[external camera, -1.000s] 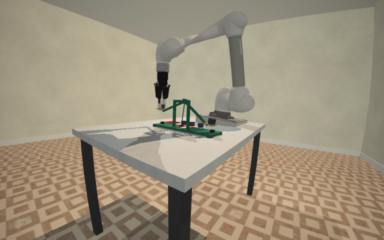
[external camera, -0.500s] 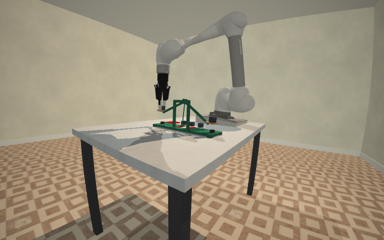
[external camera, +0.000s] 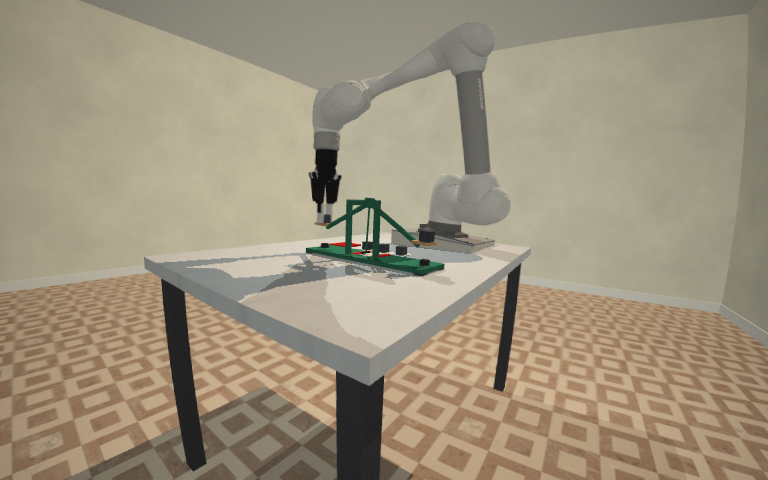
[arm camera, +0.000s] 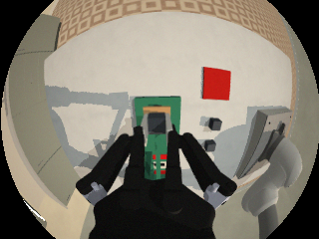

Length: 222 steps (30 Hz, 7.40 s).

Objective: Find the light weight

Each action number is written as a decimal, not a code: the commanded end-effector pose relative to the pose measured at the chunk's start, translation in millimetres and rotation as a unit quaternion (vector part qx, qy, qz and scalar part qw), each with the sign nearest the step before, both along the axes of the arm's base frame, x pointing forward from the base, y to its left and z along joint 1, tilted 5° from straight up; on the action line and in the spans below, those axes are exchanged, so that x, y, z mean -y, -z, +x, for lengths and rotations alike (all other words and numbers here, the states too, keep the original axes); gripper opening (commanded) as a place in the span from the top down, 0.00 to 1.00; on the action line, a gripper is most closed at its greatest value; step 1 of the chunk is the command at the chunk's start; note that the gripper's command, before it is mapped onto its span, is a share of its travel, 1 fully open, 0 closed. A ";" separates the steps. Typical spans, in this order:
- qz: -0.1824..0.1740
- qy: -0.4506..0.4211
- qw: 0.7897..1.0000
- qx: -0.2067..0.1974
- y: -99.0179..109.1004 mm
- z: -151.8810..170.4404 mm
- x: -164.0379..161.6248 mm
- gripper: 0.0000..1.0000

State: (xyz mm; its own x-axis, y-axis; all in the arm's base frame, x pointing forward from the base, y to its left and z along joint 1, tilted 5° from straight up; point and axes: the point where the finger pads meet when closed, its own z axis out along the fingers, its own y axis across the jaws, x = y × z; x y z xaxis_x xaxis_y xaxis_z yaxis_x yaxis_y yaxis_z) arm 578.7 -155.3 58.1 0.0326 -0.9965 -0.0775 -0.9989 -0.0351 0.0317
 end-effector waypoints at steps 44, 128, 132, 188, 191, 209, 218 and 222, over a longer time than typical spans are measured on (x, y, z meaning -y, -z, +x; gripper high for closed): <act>0.000 0.000 1.000 0.000 10.4 -0.5 -4.8 0.76; 0.000 0.000 1.000 0.000 -79.7 2.6 2.1 0.00; 0.000 0.000 1.000 0.000 -88.0 2.9 2.7 0.00; 0.000 0.000 1.000 0.000 -176.1 -161.2 -62.6 0.00; 0.000 0.000 1.000 0.000 -176.4 -166.1 -64.8 0.00; 0.000 0.000 1.000 0.000 -176.5 -166.9 -65.1 0.00; 0.000 0.000 1.000 0.000 -176.5 -166.9 -65.1 0.00; 0.000 0.000 1.000 0.000 -176.5 -166.9 -65.1 0.00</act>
State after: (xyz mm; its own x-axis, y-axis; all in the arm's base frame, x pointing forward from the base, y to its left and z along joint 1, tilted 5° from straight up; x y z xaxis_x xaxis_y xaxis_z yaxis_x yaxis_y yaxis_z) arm 411.8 -90.2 234.6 0.0326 -0.9965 -0.0775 -0.9989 -0.0351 0.0316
